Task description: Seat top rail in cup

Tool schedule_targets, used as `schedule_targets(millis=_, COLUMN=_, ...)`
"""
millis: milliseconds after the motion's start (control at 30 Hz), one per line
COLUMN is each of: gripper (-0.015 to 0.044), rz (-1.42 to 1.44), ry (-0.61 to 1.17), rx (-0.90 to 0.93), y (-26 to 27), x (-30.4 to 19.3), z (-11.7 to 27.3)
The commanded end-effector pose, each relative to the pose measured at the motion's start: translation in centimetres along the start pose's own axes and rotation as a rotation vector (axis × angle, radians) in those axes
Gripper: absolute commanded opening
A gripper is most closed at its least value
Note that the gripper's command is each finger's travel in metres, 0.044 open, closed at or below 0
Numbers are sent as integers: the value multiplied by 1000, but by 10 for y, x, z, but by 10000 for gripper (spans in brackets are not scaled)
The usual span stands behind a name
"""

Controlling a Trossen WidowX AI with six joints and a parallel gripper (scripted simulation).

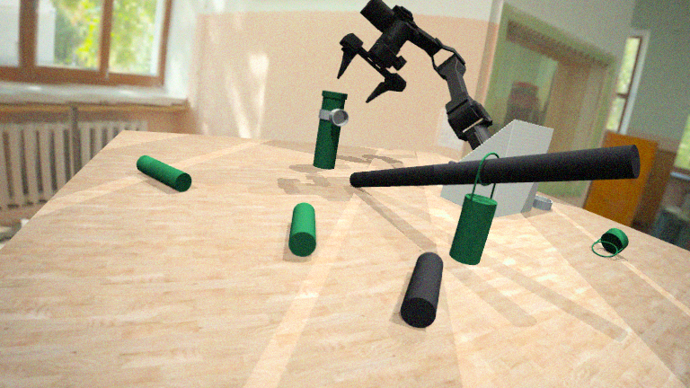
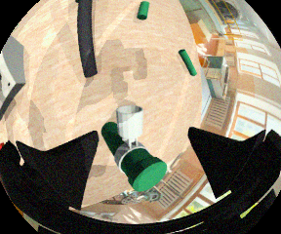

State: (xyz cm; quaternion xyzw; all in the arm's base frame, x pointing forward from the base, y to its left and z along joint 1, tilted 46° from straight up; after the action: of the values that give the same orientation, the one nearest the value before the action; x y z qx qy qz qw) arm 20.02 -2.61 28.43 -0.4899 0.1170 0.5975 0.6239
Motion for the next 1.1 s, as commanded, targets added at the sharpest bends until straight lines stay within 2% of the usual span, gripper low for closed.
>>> schedule_targets(millis=0, gripper=440, rz=22, ry=-5, rx=-8, y=2, x=-3, z=-1)
schedule_targets(millis=233, gripper=440, rz=21, ry=-4, rx=-9, y=21, x=-2, z=-33)
schedule_targets(millis=1067, gripper=440, rz=17, ry=-8, rx=-6, y=18, x=0, z=-67)
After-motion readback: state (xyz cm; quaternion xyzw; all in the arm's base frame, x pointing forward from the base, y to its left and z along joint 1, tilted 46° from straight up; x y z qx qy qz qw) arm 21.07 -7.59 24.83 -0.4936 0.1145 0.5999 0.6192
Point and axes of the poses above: the point midway between the two fingers, 35 mm back from their tips, its own z axis back along the fingers, its own y axis across the jaws, x = y × z, the point moved 8 cm from there along z, back along the fingers, and after that the axes turned 6 degrees about z, right-handed, at the moved point
